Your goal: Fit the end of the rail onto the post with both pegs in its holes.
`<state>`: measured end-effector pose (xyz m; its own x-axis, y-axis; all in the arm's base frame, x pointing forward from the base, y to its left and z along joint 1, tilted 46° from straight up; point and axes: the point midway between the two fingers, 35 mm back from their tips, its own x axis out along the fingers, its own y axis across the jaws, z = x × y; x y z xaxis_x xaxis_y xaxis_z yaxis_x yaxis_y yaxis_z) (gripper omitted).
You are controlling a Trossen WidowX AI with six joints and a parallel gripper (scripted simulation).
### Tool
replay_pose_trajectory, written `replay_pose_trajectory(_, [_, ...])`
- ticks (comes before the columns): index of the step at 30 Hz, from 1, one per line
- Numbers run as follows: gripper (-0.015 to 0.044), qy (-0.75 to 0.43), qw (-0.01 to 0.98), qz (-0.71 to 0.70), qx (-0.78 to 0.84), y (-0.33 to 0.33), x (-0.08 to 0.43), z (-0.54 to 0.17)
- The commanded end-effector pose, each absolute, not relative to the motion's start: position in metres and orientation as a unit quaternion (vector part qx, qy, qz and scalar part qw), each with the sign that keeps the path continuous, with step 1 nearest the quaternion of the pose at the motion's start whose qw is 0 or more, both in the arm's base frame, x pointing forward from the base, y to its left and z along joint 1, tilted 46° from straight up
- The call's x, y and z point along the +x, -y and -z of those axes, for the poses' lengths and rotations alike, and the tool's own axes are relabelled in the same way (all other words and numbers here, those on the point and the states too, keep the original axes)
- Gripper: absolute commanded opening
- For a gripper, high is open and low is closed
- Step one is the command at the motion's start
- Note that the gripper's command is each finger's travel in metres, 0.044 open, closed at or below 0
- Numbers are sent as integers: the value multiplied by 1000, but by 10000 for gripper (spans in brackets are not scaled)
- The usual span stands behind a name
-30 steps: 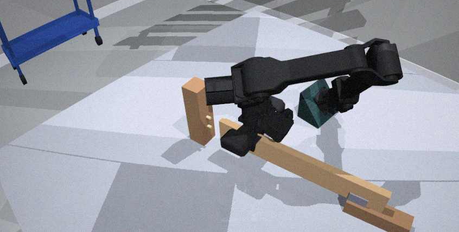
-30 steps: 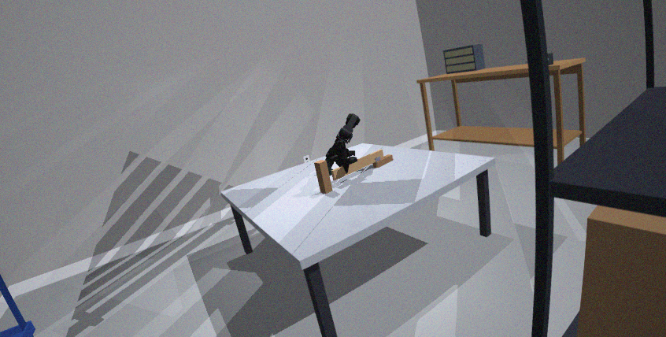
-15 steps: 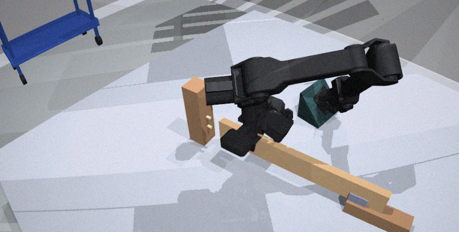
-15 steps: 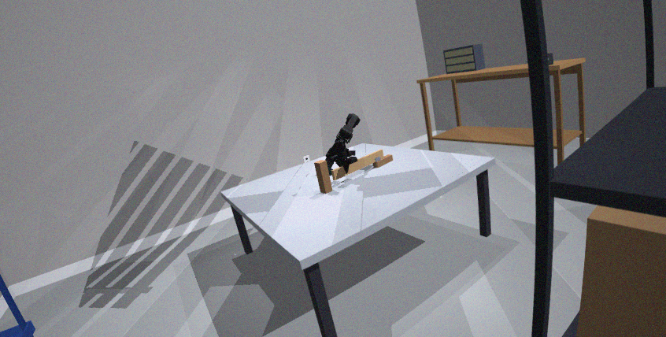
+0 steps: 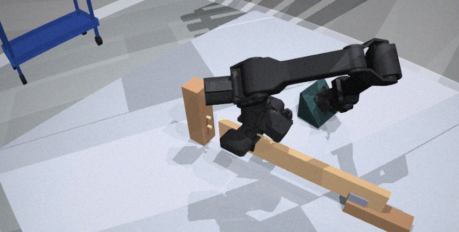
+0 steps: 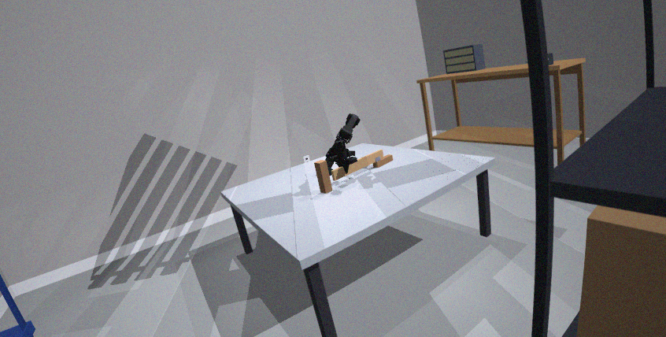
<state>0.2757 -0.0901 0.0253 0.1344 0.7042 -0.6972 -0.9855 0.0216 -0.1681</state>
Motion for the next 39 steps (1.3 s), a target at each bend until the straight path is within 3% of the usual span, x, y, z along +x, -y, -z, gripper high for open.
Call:
replay_pose_trajectory(1, [0,-218,682,-618,-325,93,276,-25])
replay_pose_trajectory(39, [0,-218,681,-618,-326,103,280,-19])
